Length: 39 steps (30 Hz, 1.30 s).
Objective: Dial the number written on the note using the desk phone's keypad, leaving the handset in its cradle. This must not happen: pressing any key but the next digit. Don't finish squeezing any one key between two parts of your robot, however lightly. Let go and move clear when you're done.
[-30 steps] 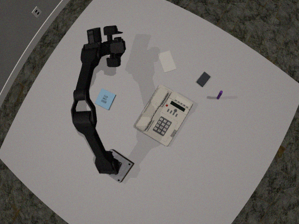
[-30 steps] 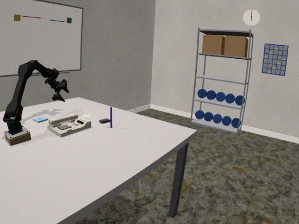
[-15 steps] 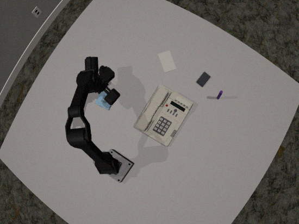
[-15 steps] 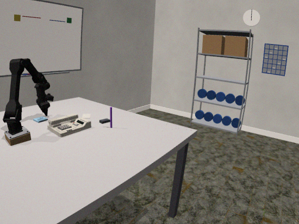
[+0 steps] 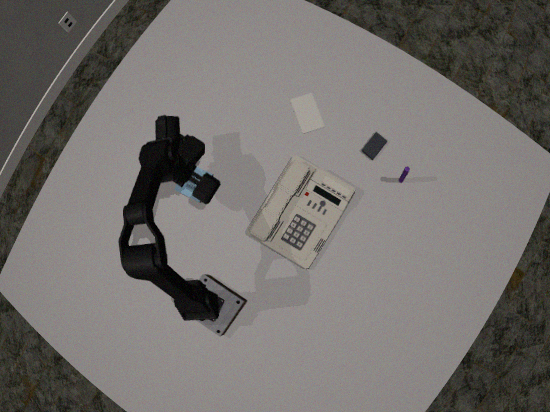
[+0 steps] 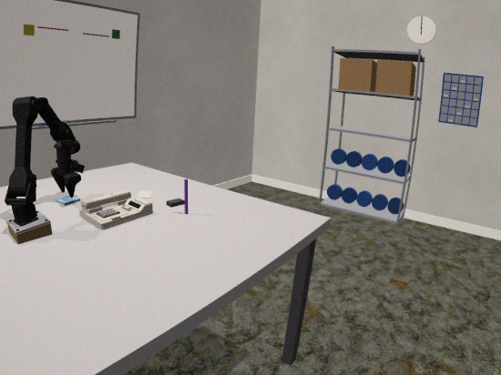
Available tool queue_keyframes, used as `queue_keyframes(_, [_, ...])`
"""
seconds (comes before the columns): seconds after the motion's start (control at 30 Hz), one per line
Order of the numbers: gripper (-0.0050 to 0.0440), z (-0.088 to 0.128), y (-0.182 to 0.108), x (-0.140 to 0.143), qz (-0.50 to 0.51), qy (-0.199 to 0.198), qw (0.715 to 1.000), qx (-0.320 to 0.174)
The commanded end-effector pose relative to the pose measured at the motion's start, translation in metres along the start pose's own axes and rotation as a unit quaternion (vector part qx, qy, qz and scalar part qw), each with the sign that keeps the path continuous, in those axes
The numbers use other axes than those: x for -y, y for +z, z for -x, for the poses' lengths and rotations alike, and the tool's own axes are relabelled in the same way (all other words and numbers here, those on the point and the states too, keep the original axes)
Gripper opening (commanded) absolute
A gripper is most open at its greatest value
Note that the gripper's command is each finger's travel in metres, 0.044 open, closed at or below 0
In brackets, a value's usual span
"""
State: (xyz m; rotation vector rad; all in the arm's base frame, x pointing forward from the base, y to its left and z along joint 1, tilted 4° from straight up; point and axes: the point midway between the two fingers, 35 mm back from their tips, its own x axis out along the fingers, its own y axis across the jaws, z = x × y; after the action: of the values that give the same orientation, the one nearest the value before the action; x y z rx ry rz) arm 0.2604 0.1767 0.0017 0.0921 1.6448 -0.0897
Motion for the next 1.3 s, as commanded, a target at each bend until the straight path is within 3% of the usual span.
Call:
queue_keyframes(0.0, [0.044,0.002,-0.001,0.0,0.003,0.003,1.0,0.0])
queue_keyframes(0.3, [0.044,0.002,0.0,0.001,0.003,0.003,1.0,0.0])
queue_keyframes(0.47, [0.044,0.002,0.029,0.029,0.003,0.003,1.0,0.0])
queue_keyframes(1.17, [0.044,0.002,0.029,0.029,0.003,0.003,1.0,0.0])
queue_keyframes(1.27, [0.044,0.003,0.011,0.028,0.003,0.003,1.0,0.0])
